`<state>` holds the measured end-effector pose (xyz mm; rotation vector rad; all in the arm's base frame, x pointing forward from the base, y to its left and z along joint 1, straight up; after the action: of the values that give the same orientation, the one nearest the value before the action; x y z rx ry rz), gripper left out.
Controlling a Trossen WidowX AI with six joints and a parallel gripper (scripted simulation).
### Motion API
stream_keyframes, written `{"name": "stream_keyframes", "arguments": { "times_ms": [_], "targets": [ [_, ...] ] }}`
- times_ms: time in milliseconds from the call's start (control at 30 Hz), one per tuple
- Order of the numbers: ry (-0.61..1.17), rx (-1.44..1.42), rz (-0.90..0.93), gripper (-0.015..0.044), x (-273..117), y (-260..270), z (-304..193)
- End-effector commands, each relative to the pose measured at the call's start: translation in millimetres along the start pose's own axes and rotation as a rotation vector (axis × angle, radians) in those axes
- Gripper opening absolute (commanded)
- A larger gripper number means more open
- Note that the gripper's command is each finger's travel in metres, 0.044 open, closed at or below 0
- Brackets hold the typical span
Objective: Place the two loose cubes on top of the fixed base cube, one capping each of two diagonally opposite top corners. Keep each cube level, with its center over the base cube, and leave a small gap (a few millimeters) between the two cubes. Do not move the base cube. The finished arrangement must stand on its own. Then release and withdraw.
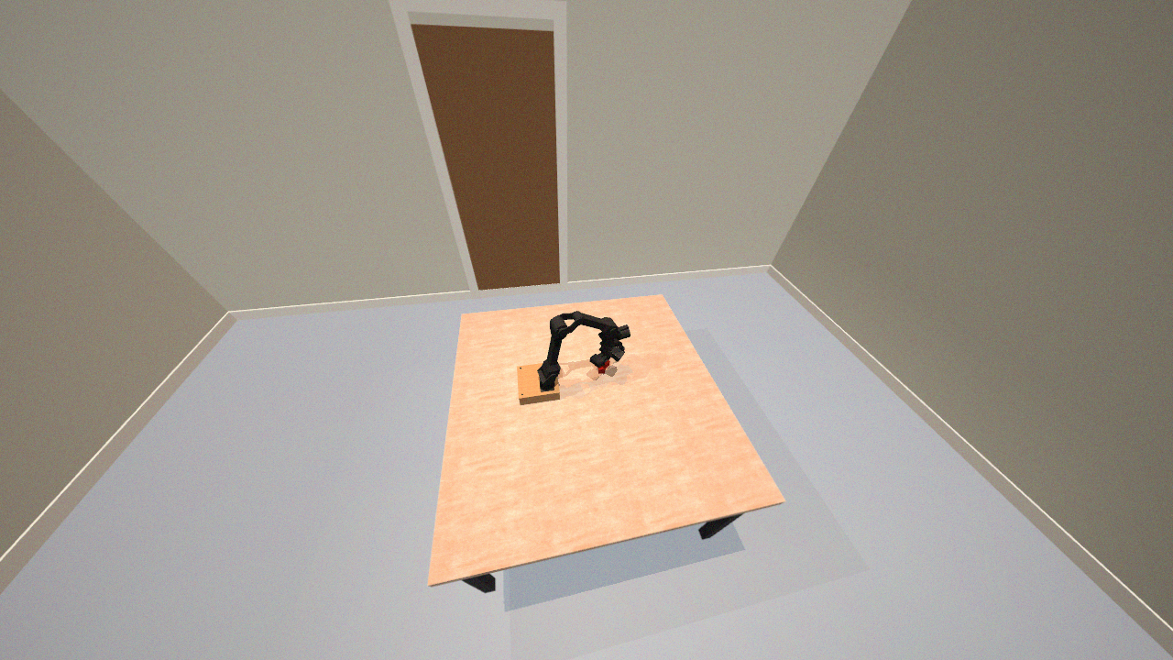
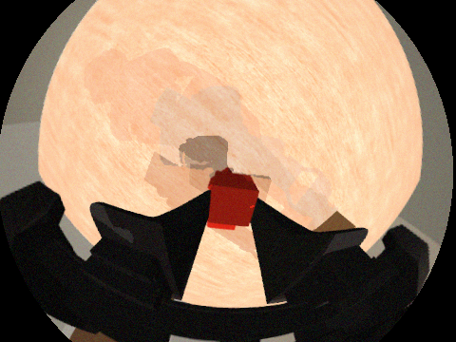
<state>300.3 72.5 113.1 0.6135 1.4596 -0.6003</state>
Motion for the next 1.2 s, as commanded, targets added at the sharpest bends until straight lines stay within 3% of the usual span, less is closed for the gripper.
{"name": "stream_keyframes", "arguments": {
  "times_ms": [0,433,1167],
  "targets": [
    [-0.005,0.002,0.001,0.0105,0.6,0.2,0.5],
    [0.007,0.021,0.007,0.0105,29.7,1.3,2.2],
    [0.007,0.022,0.007,0.0105,31.6,1.3,2.2]
  ]
}}
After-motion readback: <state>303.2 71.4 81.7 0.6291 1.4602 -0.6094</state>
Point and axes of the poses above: the point midway between the two fingers, 35 mm back from their tips, its own x axis out along the fingers, its own y axis across the jaws, z = x × y, the point moved 5 cm from there along -x, back along the fingers, and after that the axes turned 7 degrees about -x, right-handed, at the moved point
